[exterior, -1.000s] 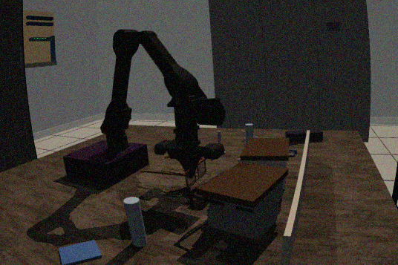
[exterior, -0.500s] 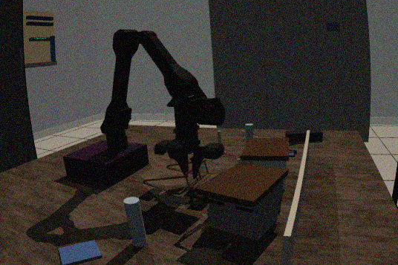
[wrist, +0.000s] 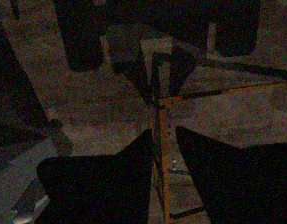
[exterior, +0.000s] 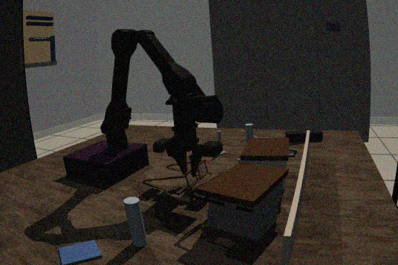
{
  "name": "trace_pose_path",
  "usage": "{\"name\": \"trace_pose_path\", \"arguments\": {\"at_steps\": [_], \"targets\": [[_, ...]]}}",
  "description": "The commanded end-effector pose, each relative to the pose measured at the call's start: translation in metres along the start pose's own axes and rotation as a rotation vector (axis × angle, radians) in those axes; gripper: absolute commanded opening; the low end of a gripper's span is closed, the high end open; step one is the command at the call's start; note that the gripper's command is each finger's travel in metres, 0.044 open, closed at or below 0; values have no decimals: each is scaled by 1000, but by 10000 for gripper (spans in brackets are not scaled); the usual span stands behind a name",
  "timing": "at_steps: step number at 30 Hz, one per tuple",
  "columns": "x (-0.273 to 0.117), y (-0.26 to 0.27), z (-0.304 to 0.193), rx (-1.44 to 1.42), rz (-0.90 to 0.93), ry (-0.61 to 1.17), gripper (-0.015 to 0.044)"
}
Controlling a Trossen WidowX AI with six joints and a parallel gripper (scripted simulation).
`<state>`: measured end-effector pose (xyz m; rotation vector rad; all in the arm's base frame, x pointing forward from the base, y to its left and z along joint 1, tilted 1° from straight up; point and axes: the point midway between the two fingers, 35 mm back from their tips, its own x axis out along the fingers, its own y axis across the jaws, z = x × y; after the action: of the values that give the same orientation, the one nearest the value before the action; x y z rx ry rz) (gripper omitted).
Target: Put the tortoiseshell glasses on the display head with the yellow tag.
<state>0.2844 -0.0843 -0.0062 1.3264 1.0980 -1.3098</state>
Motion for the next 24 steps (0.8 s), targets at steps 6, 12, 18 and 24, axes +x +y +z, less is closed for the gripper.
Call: {"name": "trace_pose_path", "arguments": {"at_steps": [6, 12, 18, 24], "targets": [[-3, -8, 0, 0, -9, -2, 107], [-4, -10, 0, 0, -10, -3, 107], [-24, -4, 0, 0, -9, -3, 107], [-52, 2, 0, 0, -8, -3, 107]]}}
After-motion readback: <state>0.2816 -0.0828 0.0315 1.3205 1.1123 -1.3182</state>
